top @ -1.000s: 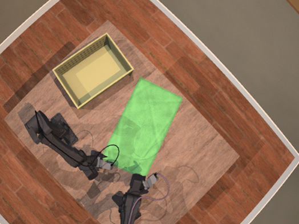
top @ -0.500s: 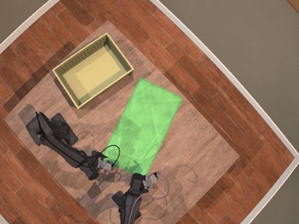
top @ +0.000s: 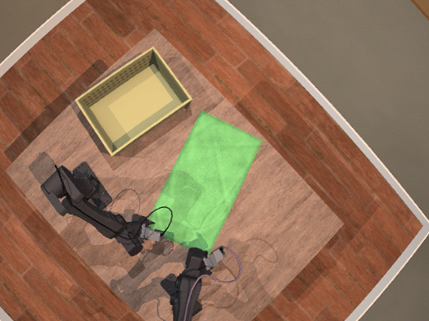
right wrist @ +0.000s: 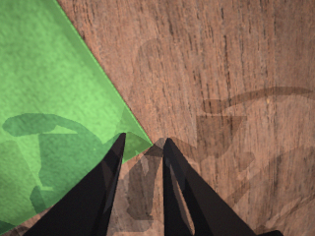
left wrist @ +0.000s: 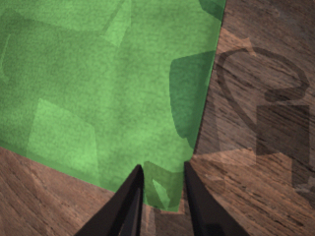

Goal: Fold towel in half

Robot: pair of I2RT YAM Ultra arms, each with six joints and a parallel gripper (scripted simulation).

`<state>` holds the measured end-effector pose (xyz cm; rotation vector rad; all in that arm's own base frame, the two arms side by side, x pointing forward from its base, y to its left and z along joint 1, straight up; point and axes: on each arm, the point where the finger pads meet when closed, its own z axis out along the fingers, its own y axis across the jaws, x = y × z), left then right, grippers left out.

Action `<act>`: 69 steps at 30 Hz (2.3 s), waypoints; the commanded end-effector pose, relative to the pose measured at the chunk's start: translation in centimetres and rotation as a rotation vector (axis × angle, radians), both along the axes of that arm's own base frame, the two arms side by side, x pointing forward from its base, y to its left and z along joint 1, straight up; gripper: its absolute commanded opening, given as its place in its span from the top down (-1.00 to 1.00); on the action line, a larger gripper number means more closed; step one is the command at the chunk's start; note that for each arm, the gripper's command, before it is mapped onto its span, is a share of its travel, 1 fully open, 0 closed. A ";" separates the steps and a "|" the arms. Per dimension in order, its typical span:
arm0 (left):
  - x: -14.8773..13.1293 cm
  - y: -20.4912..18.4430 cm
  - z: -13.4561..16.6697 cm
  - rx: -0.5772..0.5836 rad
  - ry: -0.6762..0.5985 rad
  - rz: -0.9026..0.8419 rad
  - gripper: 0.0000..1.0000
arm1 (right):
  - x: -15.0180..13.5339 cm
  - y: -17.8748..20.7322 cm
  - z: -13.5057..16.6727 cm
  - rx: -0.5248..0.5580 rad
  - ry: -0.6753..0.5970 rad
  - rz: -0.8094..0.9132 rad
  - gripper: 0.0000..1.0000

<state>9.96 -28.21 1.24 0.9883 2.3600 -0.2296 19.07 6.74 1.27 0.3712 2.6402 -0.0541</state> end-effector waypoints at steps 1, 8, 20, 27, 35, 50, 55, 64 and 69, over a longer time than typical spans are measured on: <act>-0.1 0.1 -0.8 0.000 -0.014 0.002 0.32 | 0.8 0.1 -0.6 0.005 -0.011 -0.007 0.32; 0.2 -0.7 0.1 -0.036 -0.014 -0.002 0.32 | 0.7 -0.1 -1.0 0.002 -0.004 -0.007 0.32; 0.2 0.0 -0.5 -0.024 -0.017 0.010 0.32 | 0.9 -0.1 -1.1 0.001 -0.018 -0.006 0.32; 0.2 0.0 -0.5 -0.024 -0.017 0.010 0.45 | 1.0 -0.2 -0.9 -0.003 -0.038 -0.007 0.32; 0.6 0.0 -0.7 -0.021 -0.012 0.006 0.63 | 0.5 -0.3 -1.2 -0.009 -0.011 -0.003 0.52; 0.8 0.8 -0.8 -0.011 -0.002 -0.007 0.99 | 1.0 1.0 -1.1 -0.004 -0.027 -0.005 1.00; -0.1 -1.0 0.3 -0.039 -0.015 -0.002 1.00 | 1.0 1.1 -0.2 0.003 -0.057 -0.007 1.00; 1.2 0.8 1.0 -0.065 0.014 -0.010 1.00 | 2.4 2.9 0.3 0.005 -0.029 0.029 1.00; 2.0 1.2 2.7 -0.121 0.047 -0.052 1.00 | 3.5 3.5 3.0 0.080 -0.072 0.006 1.00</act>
